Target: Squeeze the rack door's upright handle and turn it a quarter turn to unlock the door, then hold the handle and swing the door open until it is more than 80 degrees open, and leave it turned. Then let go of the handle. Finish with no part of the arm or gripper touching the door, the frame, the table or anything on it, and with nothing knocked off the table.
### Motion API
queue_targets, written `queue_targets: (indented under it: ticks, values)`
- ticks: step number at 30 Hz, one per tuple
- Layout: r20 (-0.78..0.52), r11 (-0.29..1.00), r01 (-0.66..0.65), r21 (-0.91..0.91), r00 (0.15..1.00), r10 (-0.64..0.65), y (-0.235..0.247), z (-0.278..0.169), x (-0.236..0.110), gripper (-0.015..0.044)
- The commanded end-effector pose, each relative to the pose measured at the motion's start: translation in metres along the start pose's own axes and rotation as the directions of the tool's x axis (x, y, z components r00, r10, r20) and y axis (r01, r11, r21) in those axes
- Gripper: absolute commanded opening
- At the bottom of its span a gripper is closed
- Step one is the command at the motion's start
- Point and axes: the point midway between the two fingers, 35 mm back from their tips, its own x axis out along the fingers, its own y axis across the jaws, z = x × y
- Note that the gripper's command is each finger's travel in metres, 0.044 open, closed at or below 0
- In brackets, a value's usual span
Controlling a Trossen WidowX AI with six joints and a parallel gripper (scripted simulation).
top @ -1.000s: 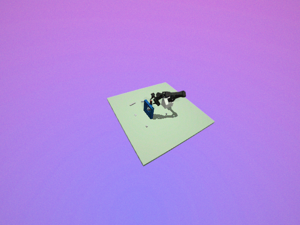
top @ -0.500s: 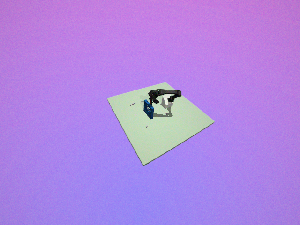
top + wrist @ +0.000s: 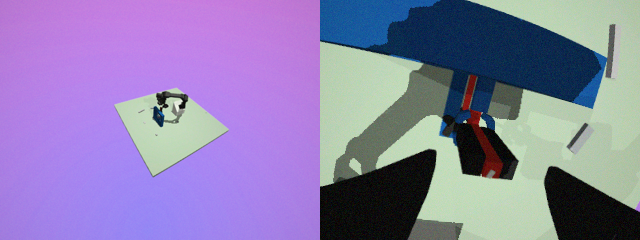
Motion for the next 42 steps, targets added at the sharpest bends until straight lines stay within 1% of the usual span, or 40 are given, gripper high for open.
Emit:
queue_targets:
  ticks: [1,6,8,12,42]
  values:
    - [-0.027,0.997,-0.071,0.039,0.997,0.072,-0.006,-0.004,0.001,0.0285]
    - [-0.056,0.982,-0.159,0.099,0.985,0.165,-0.013,-0.011,0.001,0.0285]
    - [-0.059,0.979,-0.171,0.107,0.982,0.178,-0.014,-0.011,0.001,0.0285]
    - [-0.059,0.979,-0.171,0.107,0.982,0.178,-0.013,-0.011,0.003,0.0285]
    - [-0.058,0.979,-0.172,0.107,0.982,0.179,-0.005,-0.013,0.051,0.0285]
